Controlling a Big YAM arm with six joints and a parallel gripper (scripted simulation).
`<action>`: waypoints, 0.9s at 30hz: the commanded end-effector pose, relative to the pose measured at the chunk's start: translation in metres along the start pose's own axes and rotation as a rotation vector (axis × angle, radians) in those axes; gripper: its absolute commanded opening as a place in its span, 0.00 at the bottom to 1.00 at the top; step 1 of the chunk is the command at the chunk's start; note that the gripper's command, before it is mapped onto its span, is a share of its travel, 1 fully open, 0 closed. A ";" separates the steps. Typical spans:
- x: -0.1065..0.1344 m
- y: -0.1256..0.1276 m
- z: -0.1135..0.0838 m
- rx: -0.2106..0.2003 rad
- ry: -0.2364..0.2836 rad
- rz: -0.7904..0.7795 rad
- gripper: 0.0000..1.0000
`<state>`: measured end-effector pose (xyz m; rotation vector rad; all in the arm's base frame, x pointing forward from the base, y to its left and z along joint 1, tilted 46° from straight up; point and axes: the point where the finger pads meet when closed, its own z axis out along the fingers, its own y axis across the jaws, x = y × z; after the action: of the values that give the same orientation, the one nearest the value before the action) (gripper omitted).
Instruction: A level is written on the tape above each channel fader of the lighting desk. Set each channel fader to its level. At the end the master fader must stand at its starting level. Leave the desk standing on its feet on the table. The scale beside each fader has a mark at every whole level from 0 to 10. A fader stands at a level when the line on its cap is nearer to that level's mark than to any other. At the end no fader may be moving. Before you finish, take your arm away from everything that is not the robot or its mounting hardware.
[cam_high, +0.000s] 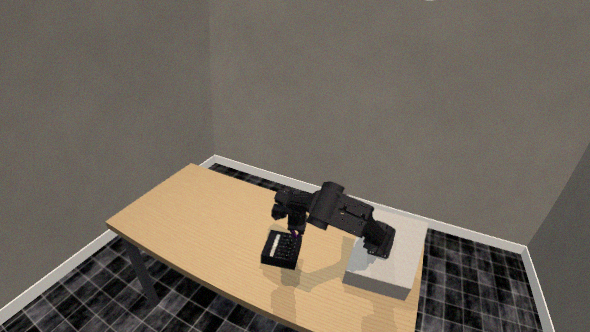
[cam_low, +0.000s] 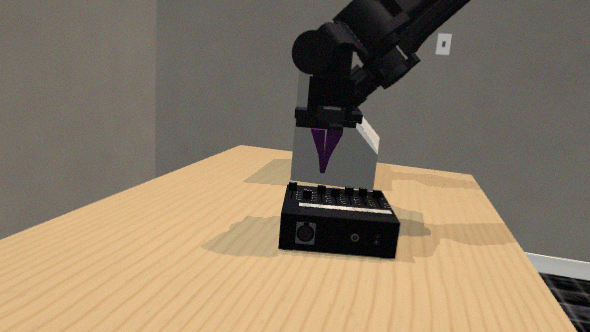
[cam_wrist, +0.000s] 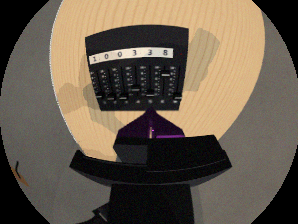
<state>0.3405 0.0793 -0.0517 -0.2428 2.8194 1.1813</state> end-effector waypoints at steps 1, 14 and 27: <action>-0.003 0.001 0.009 -0.004 0.006 -0.006 0.00; -0.001 0.001 0.014 -0.004 0.009 -0.003 0.00; -0.002 0.001 0.015 -0.004 0.007 -0.008 0.00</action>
<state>0.3418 0.0841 -0.0571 -0.2415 2.8186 1.1801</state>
